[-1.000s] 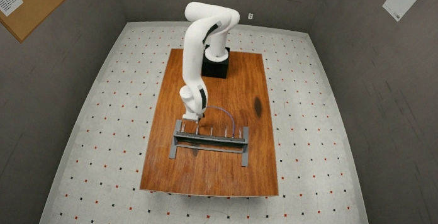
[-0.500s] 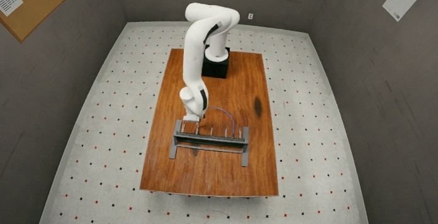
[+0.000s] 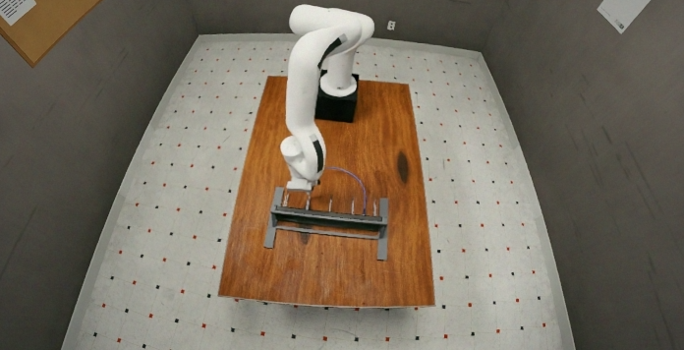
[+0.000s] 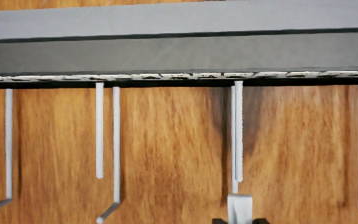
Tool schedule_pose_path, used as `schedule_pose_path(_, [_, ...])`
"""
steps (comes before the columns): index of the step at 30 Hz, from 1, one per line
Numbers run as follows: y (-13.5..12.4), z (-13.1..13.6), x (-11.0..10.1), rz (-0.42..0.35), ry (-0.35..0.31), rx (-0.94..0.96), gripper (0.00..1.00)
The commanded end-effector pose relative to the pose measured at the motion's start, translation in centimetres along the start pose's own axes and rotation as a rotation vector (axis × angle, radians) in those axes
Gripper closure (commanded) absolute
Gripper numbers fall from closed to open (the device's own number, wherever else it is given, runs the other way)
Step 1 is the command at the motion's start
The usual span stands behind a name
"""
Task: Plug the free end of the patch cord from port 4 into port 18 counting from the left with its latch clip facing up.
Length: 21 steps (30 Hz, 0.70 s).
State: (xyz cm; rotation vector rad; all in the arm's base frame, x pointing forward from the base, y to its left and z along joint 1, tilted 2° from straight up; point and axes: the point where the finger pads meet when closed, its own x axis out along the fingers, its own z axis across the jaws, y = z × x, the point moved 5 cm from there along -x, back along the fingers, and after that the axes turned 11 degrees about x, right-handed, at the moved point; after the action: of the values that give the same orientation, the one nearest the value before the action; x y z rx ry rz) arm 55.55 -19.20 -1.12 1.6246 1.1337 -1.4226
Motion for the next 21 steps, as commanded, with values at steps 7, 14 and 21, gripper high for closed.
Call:
schedule_pose_path(7, [0.10, -0.02, -0.09, 0.002, 0.000, -0.001, 1.00])
schedule_pose_path(14, [0.12, -0.02, -0.08, 0.002, 0.000, -0.001, 1.00])
schedule_pose_path(21, [0.43, -0.03, 0.19, 0.001, 0.001, -0.001, 1.00])
